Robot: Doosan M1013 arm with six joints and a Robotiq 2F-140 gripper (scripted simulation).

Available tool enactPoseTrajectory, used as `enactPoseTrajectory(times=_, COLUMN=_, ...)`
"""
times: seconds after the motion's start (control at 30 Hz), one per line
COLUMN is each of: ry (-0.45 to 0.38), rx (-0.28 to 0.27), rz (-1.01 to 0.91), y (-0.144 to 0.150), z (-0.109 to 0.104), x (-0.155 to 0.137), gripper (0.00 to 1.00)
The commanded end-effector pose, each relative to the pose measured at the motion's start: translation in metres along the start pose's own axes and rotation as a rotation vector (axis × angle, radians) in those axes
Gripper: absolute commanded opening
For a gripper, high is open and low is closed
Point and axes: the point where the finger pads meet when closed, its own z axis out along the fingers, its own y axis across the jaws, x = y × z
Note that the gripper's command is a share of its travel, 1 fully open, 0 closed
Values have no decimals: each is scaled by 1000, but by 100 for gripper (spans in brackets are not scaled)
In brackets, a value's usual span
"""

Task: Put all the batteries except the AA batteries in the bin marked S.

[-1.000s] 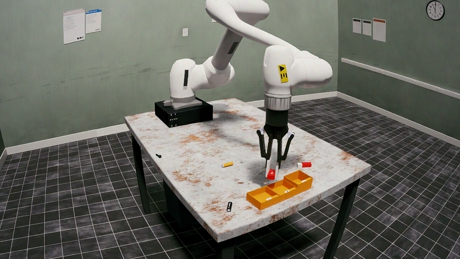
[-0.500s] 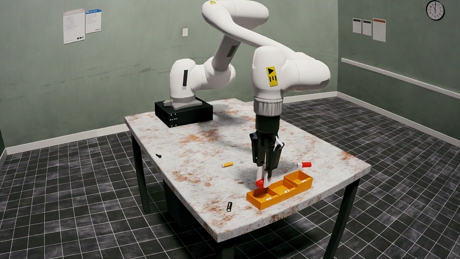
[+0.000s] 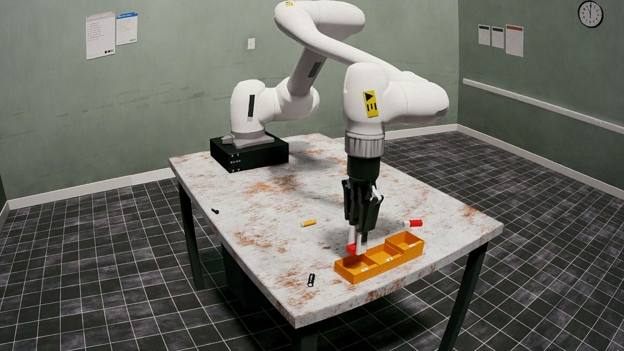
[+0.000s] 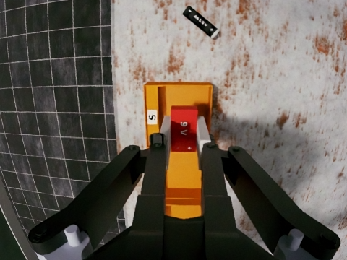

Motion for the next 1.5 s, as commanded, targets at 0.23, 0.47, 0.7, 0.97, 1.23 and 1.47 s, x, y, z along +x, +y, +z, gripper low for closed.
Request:
enactPoseTrajectory(times=0.23, ry=0, rx=0, rz=0, y=0, z=8, x=0, gripper=22)
enactPoseTrajectory(times=0.47, ry=0, rx=0, rz=0, y=0, z=22, x=0, gripper=22)
enactPoseTrajectory(times=0.7, ry=0, rx=0, rz=0, y=0, z=32, x=0, gripper=22)
enactPoseTrajectory(times=0.97, ry=0, rx=0, rz=0, y=0, z=48, x=0, gripper=22)
enactPoseTrajectory(times=1.23, ry=0, rx=0, rz=0, y=0, z=51, x=0, gripper=22)
enactPoseTrajectory(times=1.47, ry=0, rx=0, rz=0, y=0, z=51, x=0, gripper=28)
